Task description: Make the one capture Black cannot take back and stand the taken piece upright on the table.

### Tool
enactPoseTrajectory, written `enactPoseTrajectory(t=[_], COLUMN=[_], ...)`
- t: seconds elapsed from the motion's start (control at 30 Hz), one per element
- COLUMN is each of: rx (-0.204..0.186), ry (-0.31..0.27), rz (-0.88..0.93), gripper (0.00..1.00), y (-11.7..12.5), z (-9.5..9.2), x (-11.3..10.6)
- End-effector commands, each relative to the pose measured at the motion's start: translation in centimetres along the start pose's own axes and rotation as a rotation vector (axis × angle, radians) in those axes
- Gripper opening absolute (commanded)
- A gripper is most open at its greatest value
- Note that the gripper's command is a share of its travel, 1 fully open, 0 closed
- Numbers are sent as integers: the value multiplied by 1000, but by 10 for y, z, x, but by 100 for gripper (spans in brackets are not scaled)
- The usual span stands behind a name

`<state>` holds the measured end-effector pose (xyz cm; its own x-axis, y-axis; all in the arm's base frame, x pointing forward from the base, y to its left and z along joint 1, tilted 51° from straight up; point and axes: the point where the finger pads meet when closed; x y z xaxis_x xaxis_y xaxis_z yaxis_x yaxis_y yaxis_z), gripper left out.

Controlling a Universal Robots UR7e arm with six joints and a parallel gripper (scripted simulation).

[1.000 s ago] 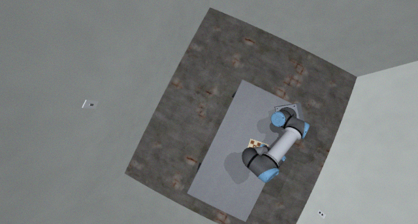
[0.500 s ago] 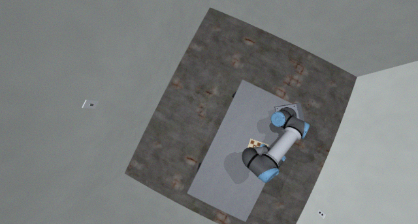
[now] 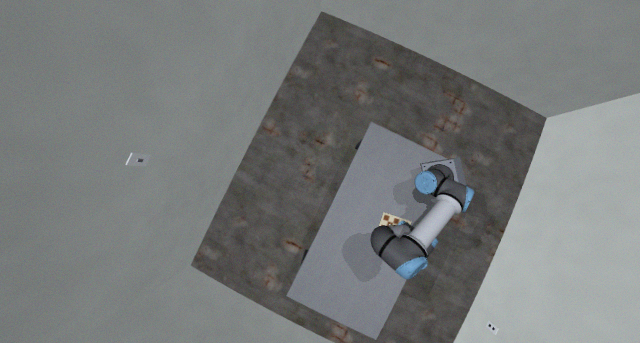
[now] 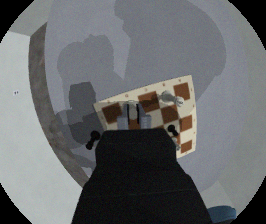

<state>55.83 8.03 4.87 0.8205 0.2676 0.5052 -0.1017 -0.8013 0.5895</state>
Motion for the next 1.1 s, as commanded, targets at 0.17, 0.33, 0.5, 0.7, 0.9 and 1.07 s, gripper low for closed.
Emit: enactPoseTrajectory(t=[0.17, 0.33, 0.5, 0.7, 0.9, 1.07], rx=[0, 0, 0, 0, 0, 0], ry=[1, 1, 1, 1, 1, 1], rz=[0, 0, 0, 0, 0, 0], gripper=[0, 0, 0, 0, 0, 0], y=[0, 0, 0, 0, 0, 0], z=[-32, -61, -81, -94, -96, -96], x=[0, 0, 0, 0, 0, 0])
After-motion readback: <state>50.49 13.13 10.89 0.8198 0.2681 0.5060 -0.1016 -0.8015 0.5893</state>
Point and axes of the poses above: the point where the finger pads meet when closed, its own z axis out along the fingers, its own y axis across the jaws, x = y × z, and after that the axes turned 4 degrees about -z, right-handed
